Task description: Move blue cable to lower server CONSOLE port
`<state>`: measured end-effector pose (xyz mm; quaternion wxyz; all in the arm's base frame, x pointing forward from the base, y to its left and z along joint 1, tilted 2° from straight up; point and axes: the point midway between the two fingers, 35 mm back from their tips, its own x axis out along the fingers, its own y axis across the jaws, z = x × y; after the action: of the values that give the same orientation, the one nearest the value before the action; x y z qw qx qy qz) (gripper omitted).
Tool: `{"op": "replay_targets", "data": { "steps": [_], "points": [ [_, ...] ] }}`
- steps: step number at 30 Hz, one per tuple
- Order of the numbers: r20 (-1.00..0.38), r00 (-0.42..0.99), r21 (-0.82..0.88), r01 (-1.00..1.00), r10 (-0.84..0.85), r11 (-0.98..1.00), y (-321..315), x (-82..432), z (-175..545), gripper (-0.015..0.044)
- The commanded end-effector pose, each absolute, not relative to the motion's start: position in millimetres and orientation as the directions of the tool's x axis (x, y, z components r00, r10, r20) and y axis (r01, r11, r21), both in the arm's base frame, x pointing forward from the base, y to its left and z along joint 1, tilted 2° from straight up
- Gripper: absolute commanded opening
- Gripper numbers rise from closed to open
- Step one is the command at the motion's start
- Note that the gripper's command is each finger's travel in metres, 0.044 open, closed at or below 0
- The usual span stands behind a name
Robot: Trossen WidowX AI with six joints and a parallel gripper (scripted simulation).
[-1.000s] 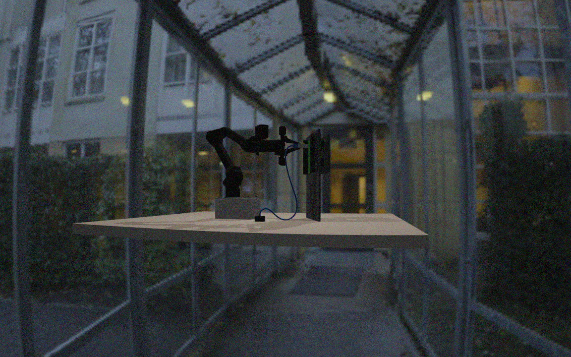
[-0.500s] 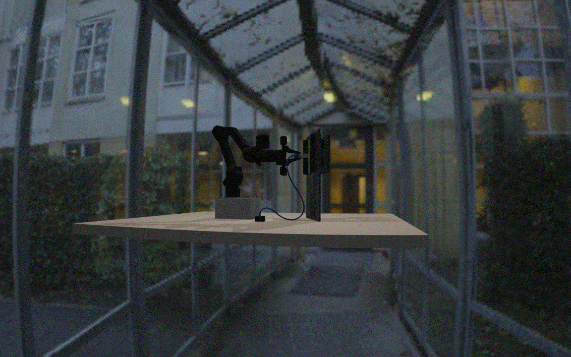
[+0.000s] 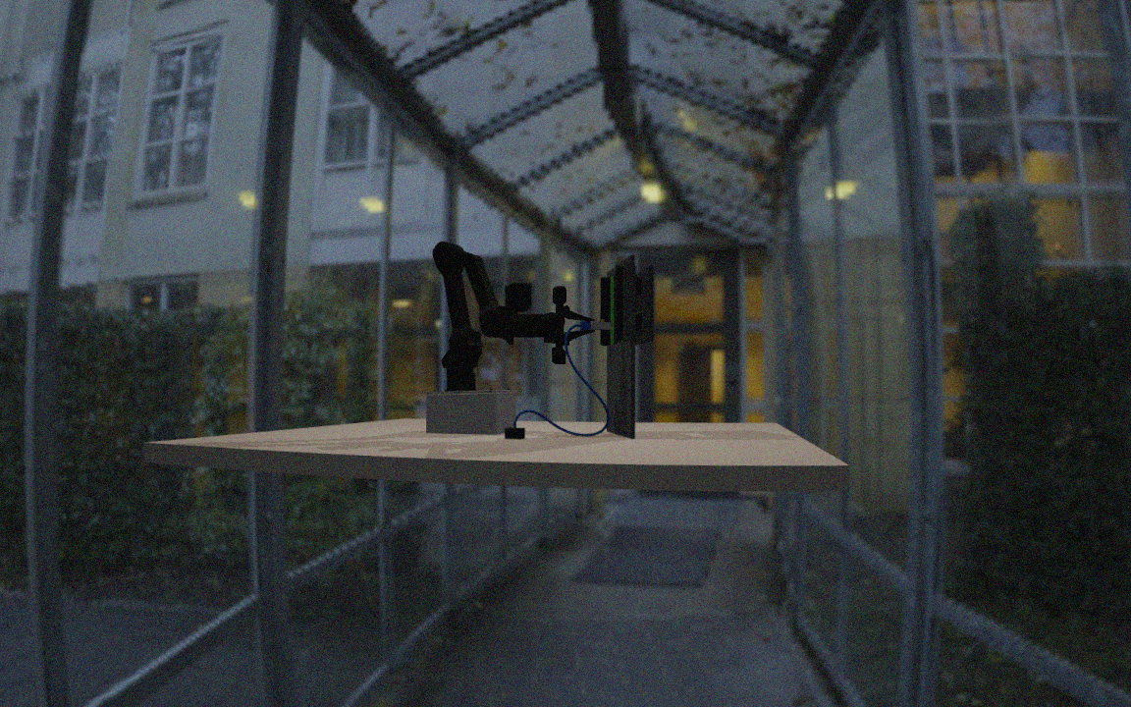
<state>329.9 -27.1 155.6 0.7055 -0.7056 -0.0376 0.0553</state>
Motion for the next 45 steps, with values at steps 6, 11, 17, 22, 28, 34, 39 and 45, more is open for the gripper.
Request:
{"op": "replay_targets", "data": {
  "steps": [6,11,17,22,28,34,39,45],
  "points": [
    [-0.02,0.994,-1.0,-0.02,0.105,-0.003,-23,333,159,0.0],
    [-0.021,0.996,-1.0,-0.021,0.084,-0.002,-21,335,160,0.0],
    [-0.016,0.998,-1.0,-0.016,0.064,-0.002,-19,338,160,0.0],
    [-0.013,0.998,-1.0,-0.013,0.059,-0.002,-17,341,159,0.0],
    [-0.013,0.998,-1.0,-0.013,0.059,-0.002,-16,343,159,0.0],
    [-0.012,0.998,-1.0,-0.012,0.059,-0.002,-14,344,160,0.0],
    [-0.012,0.998,-1.0,-0.012,0.059,-0.002,-12,346,160,0.0],
    [-0.012,0.998,-1.0,-0.011,0.059,-0.002,-11,349,160,0.0]
  ]
}}
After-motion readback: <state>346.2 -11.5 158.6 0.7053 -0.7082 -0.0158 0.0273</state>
